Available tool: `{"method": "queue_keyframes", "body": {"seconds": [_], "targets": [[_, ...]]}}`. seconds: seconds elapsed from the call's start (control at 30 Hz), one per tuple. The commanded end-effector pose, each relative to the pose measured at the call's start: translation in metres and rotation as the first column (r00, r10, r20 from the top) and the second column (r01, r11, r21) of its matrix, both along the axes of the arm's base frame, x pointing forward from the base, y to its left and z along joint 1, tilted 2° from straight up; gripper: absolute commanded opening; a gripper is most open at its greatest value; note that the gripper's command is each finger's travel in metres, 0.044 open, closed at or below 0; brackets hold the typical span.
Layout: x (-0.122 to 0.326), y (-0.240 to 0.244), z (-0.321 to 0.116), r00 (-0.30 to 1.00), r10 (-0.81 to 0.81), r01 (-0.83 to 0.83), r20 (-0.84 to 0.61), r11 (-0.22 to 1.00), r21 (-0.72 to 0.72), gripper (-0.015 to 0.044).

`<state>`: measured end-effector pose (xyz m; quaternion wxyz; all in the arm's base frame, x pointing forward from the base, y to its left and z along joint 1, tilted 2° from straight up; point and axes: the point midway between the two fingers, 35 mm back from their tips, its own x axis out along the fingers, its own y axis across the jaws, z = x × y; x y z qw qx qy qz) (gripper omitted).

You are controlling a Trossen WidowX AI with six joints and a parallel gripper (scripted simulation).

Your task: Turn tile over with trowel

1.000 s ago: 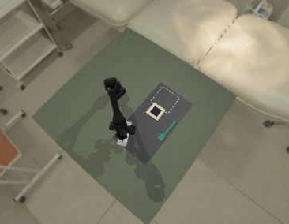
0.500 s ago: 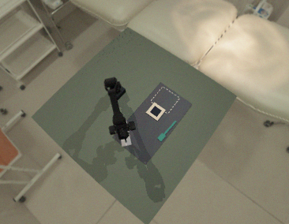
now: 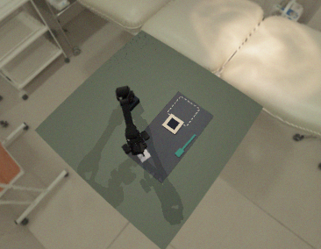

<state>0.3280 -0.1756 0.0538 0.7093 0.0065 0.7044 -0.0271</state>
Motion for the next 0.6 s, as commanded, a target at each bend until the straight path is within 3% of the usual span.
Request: {"method": "queue_keyframes", "body": {"seconds": [0.0, 0.17, 0.33, 0.5, 0.57], "targets": [[0.0000, -0.0002, -0.0004, 0.994, 0.113, -0.113, -0.004, 0.994, -0.002, 0.0130], [0.0000, -0.0002, -0.0004, 0.972, 0.234, -0.234, -0.008, 0.972, -0.002, 0.0130], [0.0000, -0.0002, -0.0004, 0.971, 0.239, -0.239, -0.008, 0.971, -0.002, 0.0130], [0.0000, -0.0002, -0.0004, 0.971, 0.239, -0.239, -0.008, 0.971, -0.002, 0.0261], [0.0000, -0.0002, -0.0004, 0.971, 0.239, -0.239, -0.008, 0.971, -0.002, 0.0270]]}}
